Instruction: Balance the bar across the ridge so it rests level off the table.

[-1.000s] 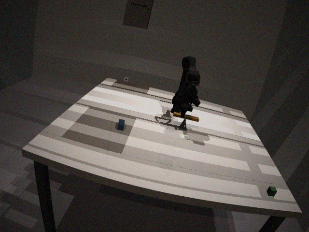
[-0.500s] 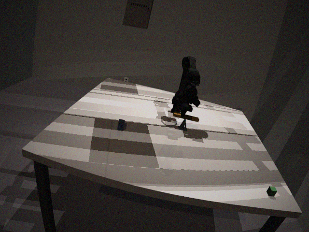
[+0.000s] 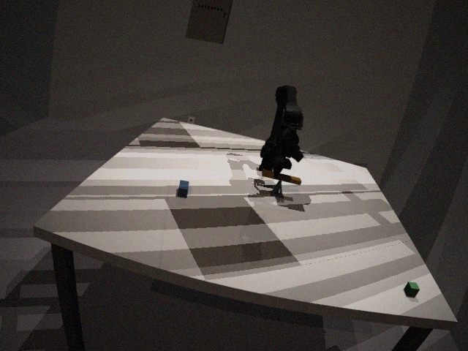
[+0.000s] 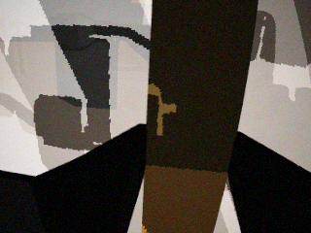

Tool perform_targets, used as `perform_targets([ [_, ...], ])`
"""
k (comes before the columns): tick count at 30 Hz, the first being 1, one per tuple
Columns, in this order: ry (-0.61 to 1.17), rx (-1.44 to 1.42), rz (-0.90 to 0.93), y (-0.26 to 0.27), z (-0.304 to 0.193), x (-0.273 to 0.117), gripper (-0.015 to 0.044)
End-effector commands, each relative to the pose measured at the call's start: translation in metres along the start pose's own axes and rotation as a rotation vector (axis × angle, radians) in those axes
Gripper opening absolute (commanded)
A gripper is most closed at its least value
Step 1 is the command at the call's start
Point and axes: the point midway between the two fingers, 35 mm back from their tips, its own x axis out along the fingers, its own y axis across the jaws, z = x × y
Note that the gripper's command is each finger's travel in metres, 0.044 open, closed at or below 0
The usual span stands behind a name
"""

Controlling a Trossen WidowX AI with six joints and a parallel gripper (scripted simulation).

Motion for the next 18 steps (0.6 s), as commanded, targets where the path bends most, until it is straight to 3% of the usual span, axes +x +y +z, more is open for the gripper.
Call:
perform_targets([
  [1, 0.000, -0.005, 0.000, -0.0002, 0.0000, 0.0008, 0.0000],
  [18, 0.000, -0.005, 0.000, -0.0002, 0.0000, 0.0022, 0.0000],
])
